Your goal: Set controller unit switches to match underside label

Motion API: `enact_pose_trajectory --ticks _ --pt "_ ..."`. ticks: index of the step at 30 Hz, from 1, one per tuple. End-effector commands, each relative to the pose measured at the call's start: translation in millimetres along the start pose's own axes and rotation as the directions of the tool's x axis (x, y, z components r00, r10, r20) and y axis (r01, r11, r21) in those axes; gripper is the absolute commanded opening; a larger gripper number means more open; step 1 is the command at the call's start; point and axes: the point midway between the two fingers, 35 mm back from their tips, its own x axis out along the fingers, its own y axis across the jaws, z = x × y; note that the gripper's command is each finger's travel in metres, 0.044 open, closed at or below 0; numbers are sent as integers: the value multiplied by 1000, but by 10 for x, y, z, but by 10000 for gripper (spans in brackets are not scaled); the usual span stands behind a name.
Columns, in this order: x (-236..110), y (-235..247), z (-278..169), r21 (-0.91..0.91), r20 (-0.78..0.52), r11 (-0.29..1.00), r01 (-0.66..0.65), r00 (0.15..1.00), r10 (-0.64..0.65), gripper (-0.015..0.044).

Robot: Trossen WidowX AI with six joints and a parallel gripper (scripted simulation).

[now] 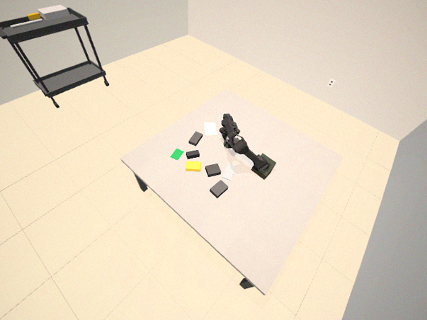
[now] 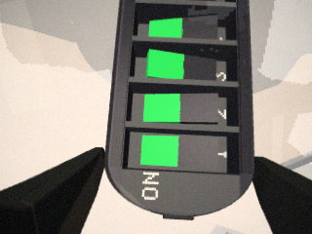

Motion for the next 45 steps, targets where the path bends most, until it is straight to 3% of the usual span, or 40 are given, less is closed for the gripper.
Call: enact_pose_trajectory --ticks 1,45 --pt "-57 17 53 4 -4 1000 -9 1000 9 336" --pt "-235 14 379 4 -90 1000 -9 996 10 336"
